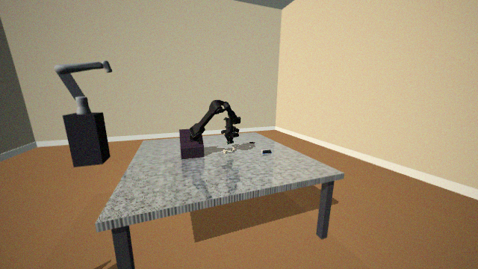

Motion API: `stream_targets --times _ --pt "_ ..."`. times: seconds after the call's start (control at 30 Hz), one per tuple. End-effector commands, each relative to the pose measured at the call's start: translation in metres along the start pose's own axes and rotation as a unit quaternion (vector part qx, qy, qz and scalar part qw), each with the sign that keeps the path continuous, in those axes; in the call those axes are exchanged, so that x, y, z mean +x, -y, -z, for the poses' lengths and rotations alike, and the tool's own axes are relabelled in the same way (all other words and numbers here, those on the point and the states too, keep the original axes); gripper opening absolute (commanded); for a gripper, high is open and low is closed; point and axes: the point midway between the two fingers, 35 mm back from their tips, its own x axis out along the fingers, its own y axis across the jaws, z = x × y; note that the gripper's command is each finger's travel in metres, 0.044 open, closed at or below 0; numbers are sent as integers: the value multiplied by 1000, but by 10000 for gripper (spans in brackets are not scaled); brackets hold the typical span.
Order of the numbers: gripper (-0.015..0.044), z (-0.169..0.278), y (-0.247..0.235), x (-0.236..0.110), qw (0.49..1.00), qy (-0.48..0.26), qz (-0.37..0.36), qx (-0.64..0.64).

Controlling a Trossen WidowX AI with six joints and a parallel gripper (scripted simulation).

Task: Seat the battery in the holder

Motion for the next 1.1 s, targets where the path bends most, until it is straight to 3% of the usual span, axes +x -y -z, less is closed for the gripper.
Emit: stream_targets --times 0.0,0.63,1.07 --pt "80 2 -3 7 1000 10 -5 -5" --pt "80 0 1 37 994 112 -9 1" --pt "80 1 -1 44 990 142 -15 1"
